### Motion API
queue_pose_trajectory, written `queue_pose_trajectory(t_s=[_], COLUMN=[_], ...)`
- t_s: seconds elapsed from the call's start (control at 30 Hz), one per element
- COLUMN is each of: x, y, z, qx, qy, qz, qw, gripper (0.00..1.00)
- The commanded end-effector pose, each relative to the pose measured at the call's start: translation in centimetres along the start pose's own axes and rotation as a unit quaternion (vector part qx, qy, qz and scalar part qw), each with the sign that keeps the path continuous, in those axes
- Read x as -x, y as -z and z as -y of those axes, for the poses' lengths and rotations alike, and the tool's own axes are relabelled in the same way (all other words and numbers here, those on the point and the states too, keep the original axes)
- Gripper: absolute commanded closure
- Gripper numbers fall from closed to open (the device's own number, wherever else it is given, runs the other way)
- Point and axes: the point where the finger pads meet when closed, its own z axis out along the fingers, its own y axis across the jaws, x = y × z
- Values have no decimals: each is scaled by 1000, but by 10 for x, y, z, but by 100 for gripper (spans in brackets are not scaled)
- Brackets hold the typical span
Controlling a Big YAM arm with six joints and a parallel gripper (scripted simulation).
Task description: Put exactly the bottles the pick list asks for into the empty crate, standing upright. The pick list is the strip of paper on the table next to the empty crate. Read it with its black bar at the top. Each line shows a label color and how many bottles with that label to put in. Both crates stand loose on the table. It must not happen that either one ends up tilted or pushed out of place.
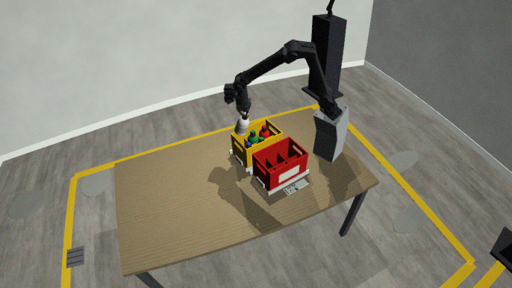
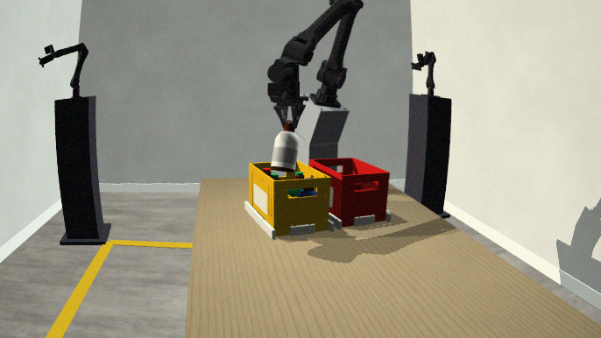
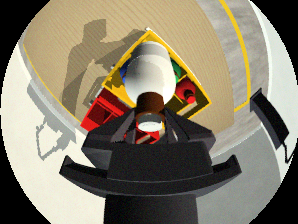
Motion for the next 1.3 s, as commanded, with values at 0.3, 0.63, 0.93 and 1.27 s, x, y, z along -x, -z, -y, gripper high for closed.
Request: queue_pose_trajectory(t_s=[0.3, 0.63, 0.93, 1.27], x=[1, -4, -35, -50], y=[41, 48, 33, 32], z=[-1, -6, -16, -16], qx=[-3, -3, -1, -1], qy=[-1, 4, 11, 9], qz=[55, 66, 49, 49], qw=[999, 998, 999, 999], gripper=[100, 100, 100, 100])
